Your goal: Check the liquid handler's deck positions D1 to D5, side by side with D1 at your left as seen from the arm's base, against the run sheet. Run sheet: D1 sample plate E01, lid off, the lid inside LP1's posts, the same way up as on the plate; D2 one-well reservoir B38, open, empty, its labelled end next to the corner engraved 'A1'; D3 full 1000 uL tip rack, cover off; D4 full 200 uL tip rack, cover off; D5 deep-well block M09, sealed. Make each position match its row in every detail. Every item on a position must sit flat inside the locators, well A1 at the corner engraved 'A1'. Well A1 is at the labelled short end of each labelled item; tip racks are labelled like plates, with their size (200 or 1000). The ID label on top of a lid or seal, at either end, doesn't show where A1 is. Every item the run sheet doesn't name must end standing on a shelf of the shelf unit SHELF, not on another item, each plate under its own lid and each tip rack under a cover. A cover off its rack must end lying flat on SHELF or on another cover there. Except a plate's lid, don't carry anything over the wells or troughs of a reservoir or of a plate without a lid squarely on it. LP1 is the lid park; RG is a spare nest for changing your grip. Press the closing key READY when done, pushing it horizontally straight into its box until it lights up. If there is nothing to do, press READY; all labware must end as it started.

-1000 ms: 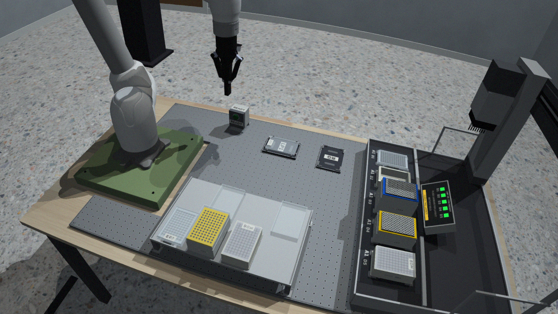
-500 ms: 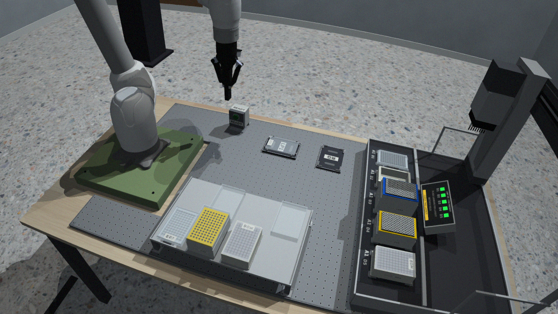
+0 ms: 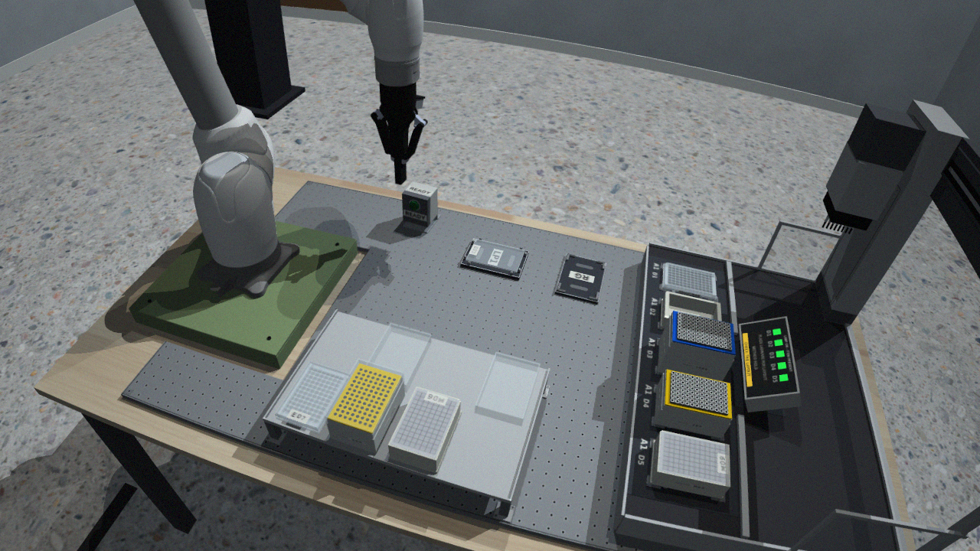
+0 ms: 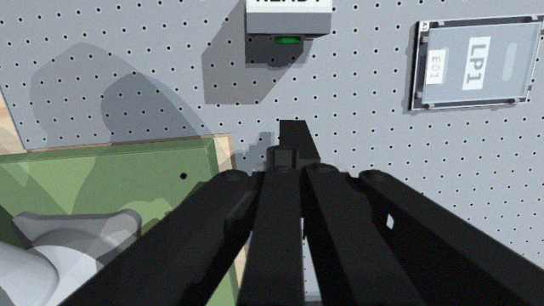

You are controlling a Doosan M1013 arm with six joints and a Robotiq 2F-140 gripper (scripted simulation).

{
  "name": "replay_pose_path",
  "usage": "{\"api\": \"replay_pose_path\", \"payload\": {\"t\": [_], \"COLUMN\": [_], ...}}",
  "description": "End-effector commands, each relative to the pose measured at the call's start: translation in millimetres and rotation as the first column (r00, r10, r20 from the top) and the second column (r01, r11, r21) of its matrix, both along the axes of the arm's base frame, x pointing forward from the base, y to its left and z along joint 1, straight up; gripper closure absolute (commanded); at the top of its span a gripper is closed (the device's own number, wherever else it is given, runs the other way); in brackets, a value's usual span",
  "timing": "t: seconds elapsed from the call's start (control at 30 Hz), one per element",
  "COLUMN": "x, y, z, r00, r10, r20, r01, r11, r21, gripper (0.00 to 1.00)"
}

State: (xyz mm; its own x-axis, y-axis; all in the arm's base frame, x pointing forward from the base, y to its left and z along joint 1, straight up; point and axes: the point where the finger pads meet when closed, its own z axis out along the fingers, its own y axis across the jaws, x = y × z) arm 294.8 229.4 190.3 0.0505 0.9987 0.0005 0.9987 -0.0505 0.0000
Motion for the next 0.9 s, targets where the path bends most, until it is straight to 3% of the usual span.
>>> {"api": "replay_pose_path", "payload": {"t": [0.0, 0.87], "x": [0.3, 0.4], "y": [0.3, 0.4], "z": [-4.5, -41.2], "r00": [1.0, 1.0], "r10": [0.0, 0.0], "r20": [0.001, 0.001], "r01": [0.0, 0.0], "r11": [1.0, 1.0], "r21": [0.001, 0.001], "gripper": [0.9, 0.9]}}
